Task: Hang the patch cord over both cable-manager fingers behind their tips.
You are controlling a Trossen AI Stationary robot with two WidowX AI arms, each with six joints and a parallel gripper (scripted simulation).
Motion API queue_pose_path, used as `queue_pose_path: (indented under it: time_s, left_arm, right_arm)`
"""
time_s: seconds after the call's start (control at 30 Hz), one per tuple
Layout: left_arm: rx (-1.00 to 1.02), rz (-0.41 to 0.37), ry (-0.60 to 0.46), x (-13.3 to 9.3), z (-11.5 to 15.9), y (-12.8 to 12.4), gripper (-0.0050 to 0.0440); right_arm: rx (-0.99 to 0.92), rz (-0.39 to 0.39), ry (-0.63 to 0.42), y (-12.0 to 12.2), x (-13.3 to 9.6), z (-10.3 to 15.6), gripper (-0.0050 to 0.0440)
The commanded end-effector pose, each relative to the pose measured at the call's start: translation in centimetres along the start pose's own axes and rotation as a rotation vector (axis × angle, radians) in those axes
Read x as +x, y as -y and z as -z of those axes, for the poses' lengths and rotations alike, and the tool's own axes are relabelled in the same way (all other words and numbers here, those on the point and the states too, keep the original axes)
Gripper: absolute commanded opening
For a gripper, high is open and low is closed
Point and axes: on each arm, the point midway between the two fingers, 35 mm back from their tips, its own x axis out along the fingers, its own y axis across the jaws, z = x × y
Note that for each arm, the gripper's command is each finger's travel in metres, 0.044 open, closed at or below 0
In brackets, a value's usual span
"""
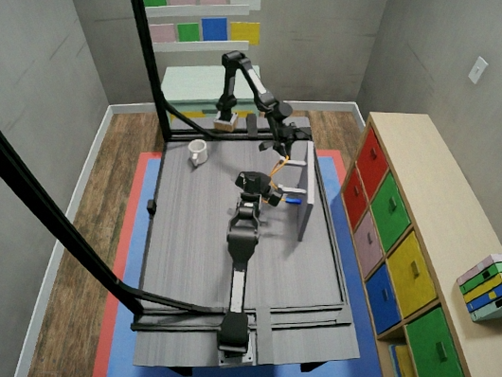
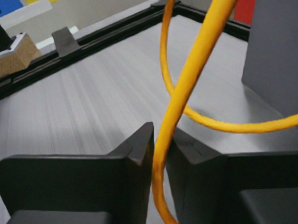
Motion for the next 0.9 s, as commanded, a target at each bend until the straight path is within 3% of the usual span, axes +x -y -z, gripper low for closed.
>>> queue_pose_path:
  time_s: [0.0,0.87]
  left_arm:
    - [0.007,-0.003,0.032,-0.66,-1.21,-0.06,0.0040]
    - [0.007,-0.003,0.032,-0.66,-1.21,-0.06,0.0040]
  right_arm:
    - [0.022,-0.016,0.057,-1.19,-0.84,-3.59,0.0025]
    - [0.045,0.022,0.024,-1.29,-0.86,-3.57,0.0025]
